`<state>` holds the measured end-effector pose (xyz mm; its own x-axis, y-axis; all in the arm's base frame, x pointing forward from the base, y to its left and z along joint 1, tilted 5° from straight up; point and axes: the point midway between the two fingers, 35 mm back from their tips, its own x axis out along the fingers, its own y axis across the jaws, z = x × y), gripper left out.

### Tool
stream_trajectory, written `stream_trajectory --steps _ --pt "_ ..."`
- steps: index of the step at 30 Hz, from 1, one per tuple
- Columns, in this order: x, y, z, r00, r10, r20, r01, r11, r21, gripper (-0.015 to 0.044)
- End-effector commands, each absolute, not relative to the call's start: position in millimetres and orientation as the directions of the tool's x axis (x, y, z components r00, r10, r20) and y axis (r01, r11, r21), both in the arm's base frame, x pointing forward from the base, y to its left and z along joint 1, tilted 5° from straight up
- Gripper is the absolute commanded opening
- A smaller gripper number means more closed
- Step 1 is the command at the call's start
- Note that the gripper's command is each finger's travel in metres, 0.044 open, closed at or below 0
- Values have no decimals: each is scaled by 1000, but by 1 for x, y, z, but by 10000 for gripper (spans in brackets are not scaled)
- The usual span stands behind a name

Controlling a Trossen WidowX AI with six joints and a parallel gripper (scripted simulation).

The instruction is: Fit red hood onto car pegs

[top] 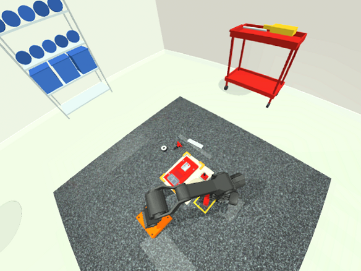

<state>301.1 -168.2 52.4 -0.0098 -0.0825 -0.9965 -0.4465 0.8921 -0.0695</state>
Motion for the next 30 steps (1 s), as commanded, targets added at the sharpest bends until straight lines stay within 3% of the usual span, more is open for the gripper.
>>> stream_trajectory --steps 1,30 --pt "299 -166 52 -13 -85 -996 -444 893 -71 0" --pt "291 -146 51 -14 -83 -996 -444 893 -69 0"
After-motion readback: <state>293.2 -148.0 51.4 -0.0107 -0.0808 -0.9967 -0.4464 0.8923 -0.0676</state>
